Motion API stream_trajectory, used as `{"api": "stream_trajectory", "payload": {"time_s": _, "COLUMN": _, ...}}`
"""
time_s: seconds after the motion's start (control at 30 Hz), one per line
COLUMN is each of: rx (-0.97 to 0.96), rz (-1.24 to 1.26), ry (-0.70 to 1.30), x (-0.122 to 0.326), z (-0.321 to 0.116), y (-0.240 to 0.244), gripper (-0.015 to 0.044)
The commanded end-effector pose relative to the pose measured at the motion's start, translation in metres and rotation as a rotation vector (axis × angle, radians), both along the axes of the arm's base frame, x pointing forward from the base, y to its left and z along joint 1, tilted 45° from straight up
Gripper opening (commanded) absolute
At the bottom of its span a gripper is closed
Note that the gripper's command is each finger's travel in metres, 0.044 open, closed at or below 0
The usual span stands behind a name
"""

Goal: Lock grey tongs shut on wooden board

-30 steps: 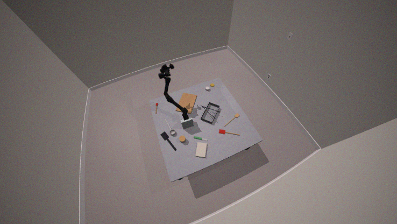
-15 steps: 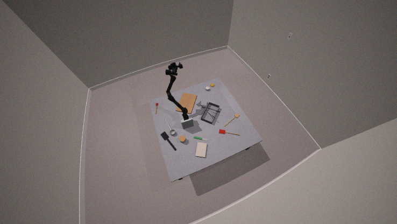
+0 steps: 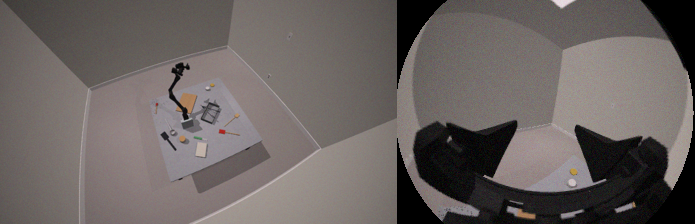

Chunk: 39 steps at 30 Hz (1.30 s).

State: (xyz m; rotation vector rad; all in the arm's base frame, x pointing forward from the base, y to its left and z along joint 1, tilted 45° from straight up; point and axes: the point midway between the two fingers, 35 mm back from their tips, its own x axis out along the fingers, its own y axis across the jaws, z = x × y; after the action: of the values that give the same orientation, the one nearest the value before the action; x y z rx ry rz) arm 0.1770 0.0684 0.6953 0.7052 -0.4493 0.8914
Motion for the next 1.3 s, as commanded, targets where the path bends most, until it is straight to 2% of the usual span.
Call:
{"api": "stream_trajectory", "payload": {"time_s": 0.0, "rx": 0.010, "rz": -0.033, "ry": 0.110, "x": 0.046, "z": -0.022, "y": -0.009, "gripper": 0.0440}}
{"api": "stream_trajectory", "payload": {"time_s": 0.23, "rx": 0.002, "rz": -0.065, "ry": 0.287, "x": 0.104, "z": -0.064, "y": -0.020, "gripper": 0.0440}}
{"api": "stream_trajectory", "payload": {"time_s": 0.5, "rx": -0.009, "rz": -0.084, "ry": 0.609, "x": 0.188, "z": -0.151, "y": -0.035, "gripper": 0.0440}}
{"api": "stream_trajectory", "payload": {"time_s": 0.73, "rx": -0.025, "rz": -0.085, "ry": 0.918, "x": 0.241, "z": -0.249, "y": -0.047, "gripper": 0.0440}}
{"api": "stream_trajectory", "payload": {"time_s": 1.0, "rx": -0.035, "rz": -0.048, "ry": 1.295, "x": 0.269, "z": -0.371, "y": -0.054, "gripper": 0.0440}}
{"api": "stream_trajectory", "payload": {"time_s": 1.27, "rx": -0.043, "rz": 0.036, "ry": 1.719, "x": 0.255, "z": -0.498, "y": -0.055, "gripper": 0.0440}}
